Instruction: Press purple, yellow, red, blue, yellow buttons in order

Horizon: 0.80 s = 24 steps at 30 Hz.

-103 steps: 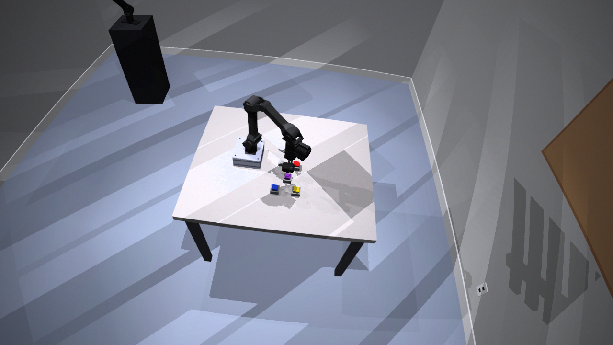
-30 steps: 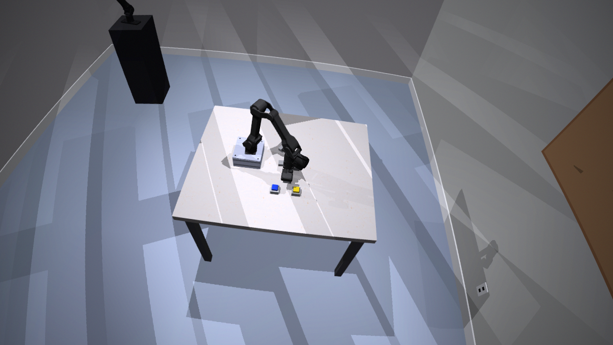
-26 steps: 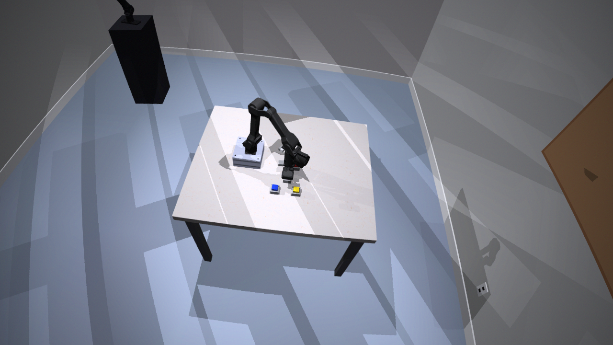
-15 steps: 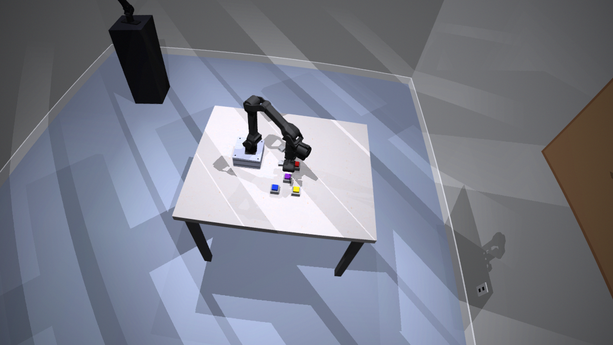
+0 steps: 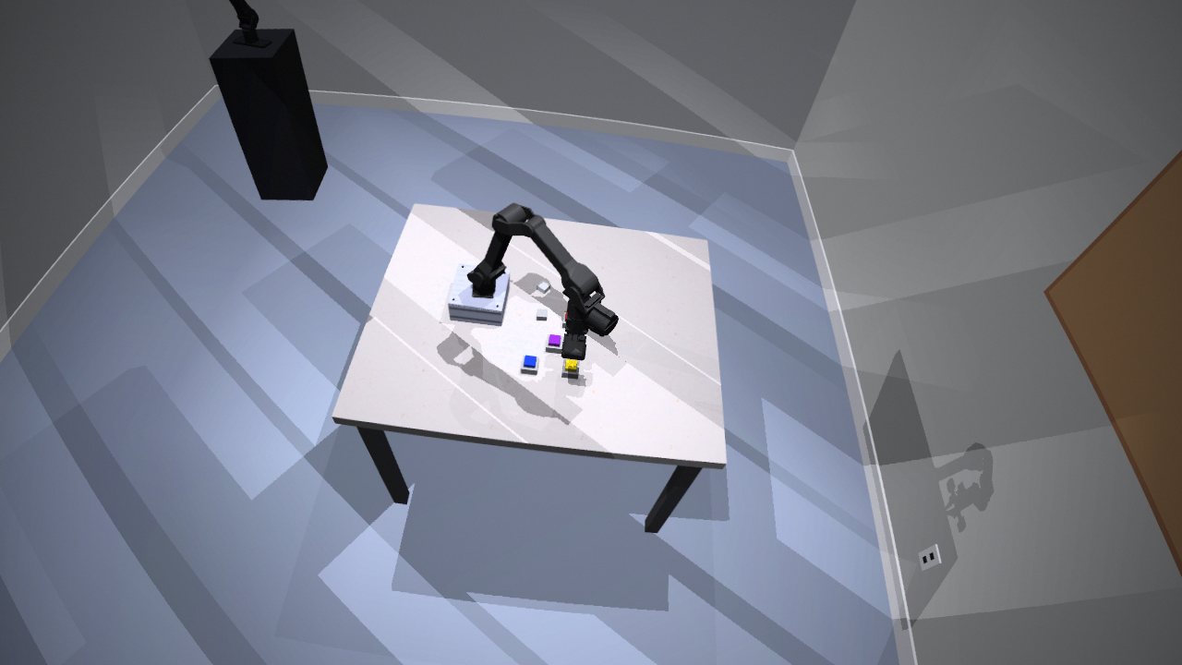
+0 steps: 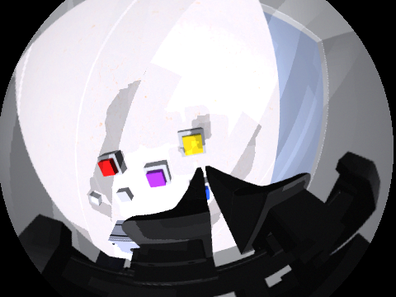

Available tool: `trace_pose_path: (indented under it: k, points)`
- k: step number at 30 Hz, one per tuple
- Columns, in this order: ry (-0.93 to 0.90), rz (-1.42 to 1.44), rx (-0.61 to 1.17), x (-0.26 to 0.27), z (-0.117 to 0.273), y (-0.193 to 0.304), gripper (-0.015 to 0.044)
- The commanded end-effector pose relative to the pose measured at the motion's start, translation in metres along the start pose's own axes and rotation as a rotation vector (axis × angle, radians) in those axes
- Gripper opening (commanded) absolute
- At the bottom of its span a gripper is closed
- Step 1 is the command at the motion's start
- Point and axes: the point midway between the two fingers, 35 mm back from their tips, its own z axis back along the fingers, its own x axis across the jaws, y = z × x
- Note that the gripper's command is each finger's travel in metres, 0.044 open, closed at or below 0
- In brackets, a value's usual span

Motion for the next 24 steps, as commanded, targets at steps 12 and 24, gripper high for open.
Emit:
trace_pose_path:
  k: [12,24]
  points:
    - [-0.007,0.007,0.0,0.0,-0.062,-0.002,0.002]
    - [-0.007,0.007,0.0,0.0,-0.082,-0.002,0.002]
